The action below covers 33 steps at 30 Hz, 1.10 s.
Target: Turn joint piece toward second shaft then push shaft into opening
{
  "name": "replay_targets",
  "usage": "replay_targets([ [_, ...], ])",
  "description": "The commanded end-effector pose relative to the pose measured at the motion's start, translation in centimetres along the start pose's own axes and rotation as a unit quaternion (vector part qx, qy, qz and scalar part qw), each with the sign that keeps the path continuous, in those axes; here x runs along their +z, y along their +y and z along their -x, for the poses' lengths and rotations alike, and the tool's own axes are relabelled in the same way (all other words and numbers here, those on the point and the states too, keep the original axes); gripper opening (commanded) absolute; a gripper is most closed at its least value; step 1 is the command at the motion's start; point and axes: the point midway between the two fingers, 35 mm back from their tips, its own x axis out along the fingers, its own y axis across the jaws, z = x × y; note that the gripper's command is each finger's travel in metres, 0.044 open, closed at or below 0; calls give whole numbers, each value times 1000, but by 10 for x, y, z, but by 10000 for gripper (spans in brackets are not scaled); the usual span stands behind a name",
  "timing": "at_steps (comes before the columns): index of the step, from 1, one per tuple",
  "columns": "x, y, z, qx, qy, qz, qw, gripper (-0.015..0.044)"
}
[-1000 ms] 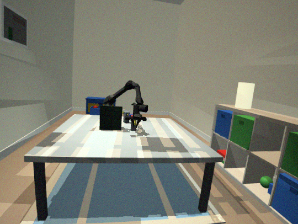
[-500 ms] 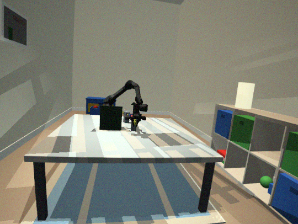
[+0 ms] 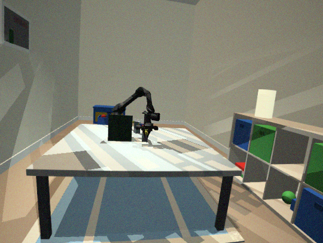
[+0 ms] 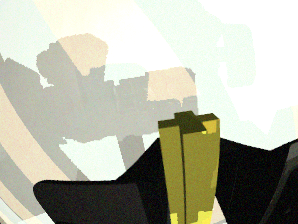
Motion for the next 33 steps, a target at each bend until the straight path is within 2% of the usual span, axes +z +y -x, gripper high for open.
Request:
replay_targets([
  [1, 0, 0, 0, -1, 0, 0, 1000, 0],
  [4, 0, 0, 0, -1, 0, 0, 1000, 67],
  [9, 0, 0, 0, -1, 0, 0, 1000, 67],
  [23, 0, 0, 0, -1, 0, 0, 1000, 434],
  [33, 0, 0, 0, -1, 0, 0, 1000, 440],
])
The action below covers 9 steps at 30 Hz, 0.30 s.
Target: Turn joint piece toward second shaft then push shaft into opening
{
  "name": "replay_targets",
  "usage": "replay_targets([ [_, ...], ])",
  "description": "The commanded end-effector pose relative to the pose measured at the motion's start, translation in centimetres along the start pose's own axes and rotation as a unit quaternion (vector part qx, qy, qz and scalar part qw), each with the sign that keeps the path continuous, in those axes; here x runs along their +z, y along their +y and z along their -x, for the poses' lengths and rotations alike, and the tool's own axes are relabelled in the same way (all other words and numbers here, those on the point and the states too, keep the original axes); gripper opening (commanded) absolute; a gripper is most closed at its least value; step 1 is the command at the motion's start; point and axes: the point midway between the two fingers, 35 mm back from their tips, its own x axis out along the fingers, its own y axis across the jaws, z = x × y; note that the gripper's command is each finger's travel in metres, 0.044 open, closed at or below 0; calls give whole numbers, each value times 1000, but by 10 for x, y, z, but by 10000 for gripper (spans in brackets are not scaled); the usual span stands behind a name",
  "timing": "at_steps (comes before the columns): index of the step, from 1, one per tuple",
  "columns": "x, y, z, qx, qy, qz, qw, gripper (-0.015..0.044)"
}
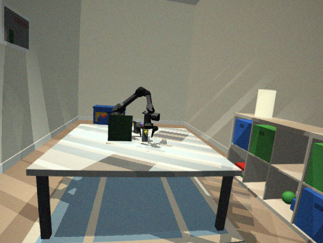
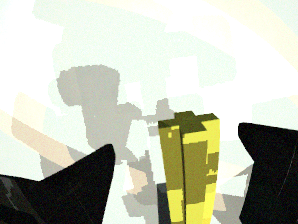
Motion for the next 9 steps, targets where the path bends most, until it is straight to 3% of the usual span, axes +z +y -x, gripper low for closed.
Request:
replay_targets([
  [1, 0, 0, 2, -1, 0, 0, 1000, 440],
  [4, 0, 0, 27, 0, 2, 0, 1000, 440],
  [9, 0, 0, 32, 0, 2, 0, 1000, 440],
])
